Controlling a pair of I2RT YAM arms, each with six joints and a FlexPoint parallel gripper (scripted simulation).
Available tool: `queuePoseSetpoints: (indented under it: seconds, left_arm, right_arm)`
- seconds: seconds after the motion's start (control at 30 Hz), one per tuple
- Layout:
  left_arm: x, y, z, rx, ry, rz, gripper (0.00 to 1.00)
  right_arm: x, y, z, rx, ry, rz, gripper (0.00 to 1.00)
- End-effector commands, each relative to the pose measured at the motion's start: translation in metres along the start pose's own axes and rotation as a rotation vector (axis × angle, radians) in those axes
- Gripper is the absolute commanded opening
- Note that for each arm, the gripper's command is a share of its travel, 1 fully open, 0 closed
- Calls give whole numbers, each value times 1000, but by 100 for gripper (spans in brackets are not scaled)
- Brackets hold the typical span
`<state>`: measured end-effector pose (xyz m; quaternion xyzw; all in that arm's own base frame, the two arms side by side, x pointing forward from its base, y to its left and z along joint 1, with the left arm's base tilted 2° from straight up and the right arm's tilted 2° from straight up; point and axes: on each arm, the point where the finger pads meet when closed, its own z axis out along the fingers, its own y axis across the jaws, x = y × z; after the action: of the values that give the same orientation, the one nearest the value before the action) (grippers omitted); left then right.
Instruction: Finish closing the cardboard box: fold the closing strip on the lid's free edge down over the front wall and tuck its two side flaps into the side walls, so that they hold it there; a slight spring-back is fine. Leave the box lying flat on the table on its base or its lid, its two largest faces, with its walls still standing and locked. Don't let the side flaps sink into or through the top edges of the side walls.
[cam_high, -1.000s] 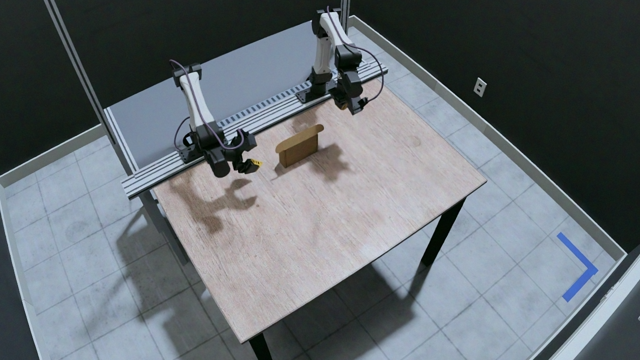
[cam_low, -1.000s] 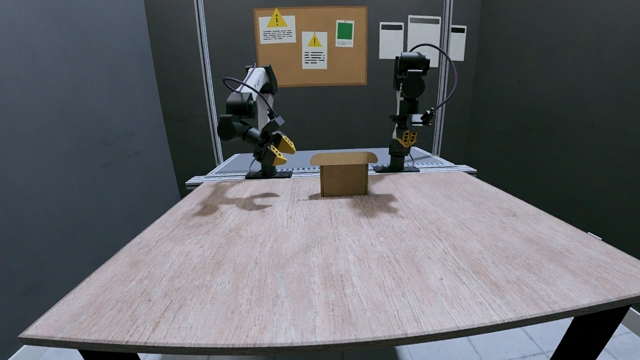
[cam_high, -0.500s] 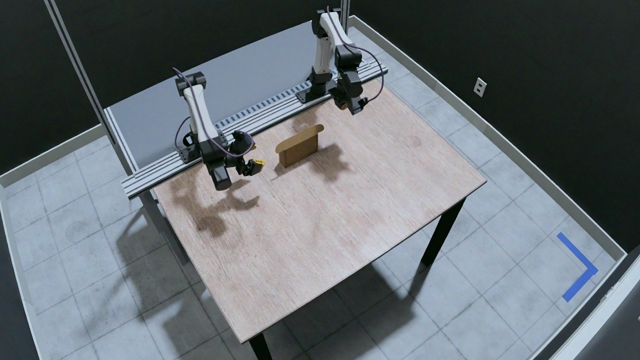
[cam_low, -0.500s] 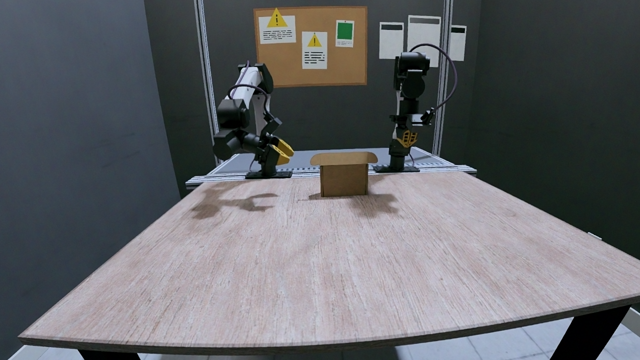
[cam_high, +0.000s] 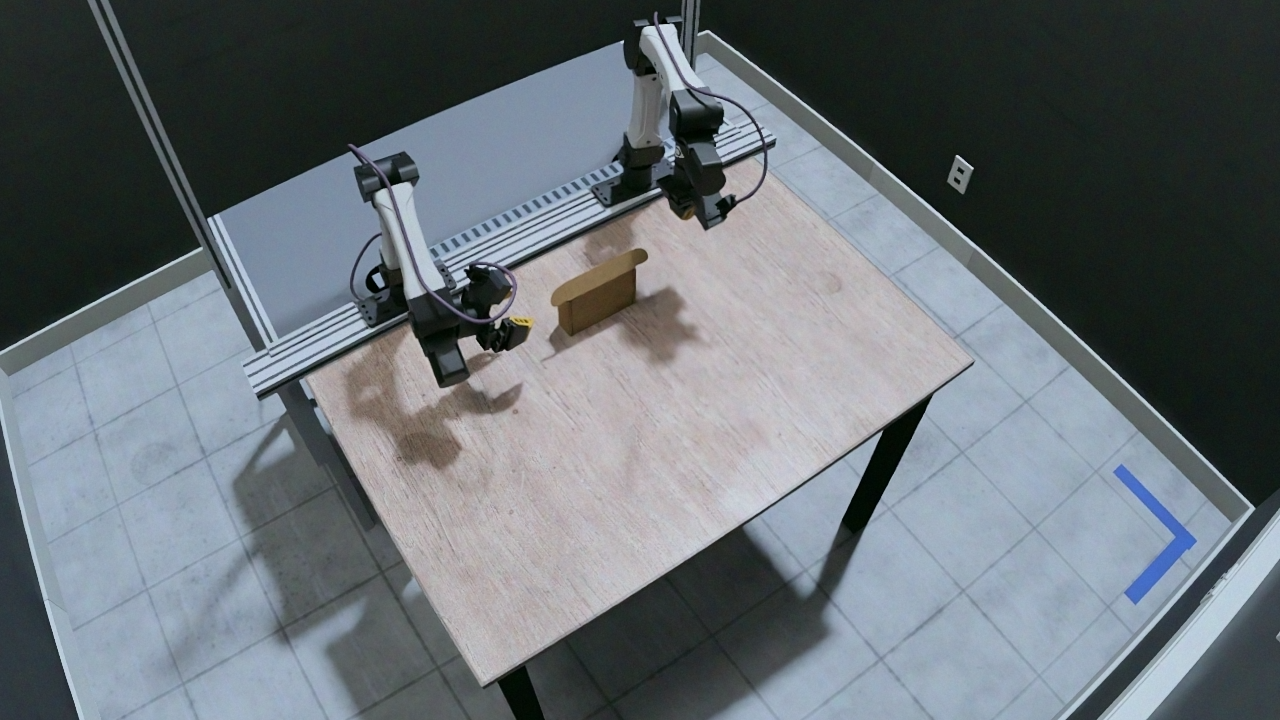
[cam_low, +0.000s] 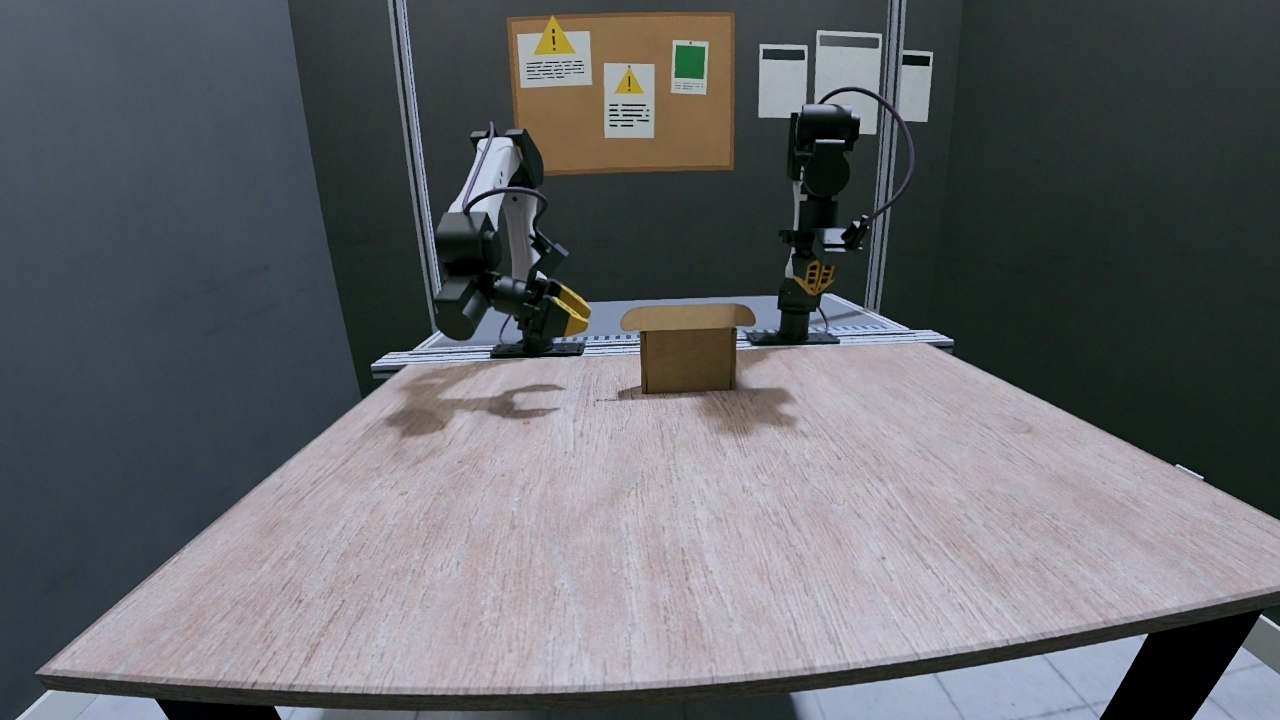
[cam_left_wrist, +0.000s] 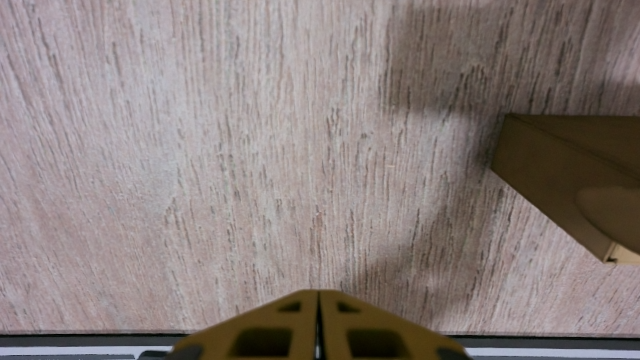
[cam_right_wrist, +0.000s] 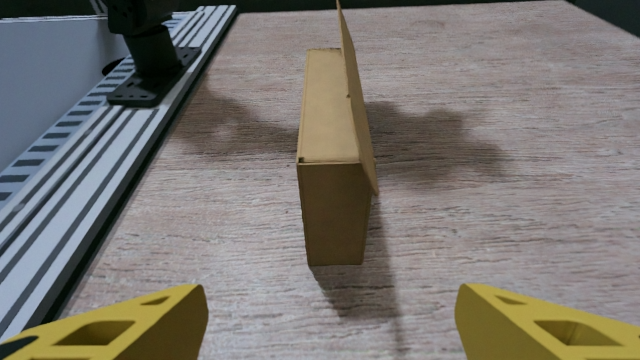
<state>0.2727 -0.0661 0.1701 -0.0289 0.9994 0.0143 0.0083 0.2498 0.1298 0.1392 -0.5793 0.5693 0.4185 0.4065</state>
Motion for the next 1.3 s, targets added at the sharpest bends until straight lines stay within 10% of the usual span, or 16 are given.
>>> queuePoseSetpoints:
  seconds: [0.0,1.27]
  left_arm:
    - [0,-1,-4,1,-8,-2,0]
    - [0,-1,-4,1,-8,-2,0]
  right_arm:
    - [8,-2,7,2,-12,2,80]
    - [26,-2,48,11,-5,-37,80]
